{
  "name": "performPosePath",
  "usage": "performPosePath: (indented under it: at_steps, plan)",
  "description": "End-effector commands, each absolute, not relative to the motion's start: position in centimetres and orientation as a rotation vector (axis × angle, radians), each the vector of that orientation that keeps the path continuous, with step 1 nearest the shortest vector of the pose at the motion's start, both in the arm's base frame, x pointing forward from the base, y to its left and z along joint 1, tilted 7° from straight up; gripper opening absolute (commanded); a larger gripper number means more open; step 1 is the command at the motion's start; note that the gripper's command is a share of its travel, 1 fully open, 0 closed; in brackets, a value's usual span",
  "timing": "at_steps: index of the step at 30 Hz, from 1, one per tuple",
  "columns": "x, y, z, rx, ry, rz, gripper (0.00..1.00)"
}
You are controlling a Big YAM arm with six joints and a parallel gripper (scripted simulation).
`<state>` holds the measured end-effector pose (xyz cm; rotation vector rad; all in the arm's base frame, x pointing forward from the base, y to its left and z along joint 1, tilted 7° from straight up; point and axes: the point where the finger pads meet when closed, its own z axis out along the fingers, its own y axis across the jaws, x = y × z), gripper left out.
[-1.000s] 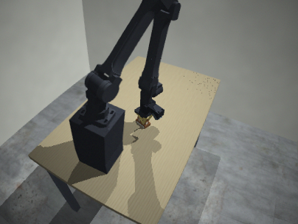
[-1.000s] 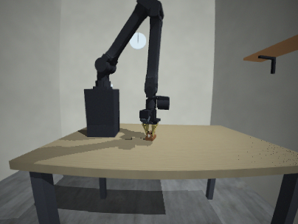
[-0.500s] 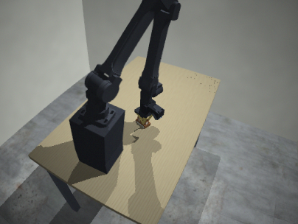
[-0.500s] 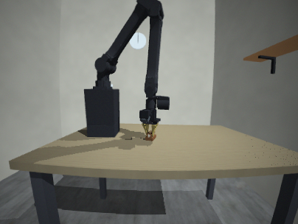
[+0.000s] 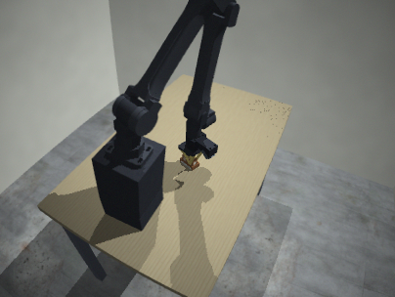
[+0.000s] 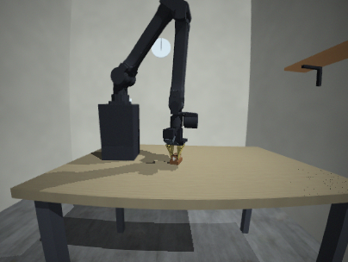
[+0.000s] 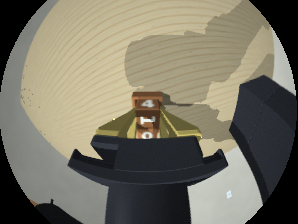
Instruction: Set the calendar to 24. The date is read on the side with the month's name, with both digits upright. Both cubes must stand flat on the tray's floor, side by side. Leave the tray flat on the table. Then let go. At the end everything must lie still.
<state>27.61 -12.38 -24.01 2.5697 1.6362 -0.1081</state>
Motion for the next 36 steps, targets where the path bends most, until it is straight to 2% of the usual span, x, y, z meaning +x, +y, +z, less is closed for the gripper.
performPosePath:
  at_steps: [1, 36]
  plan:
    - [28.7, -12.9, -23.4, 2.539, 1.637, -0.080, 0.25]
    - [28.1, -12.2, -22.5, 2.541, 1.662, -0.098, 0.25]
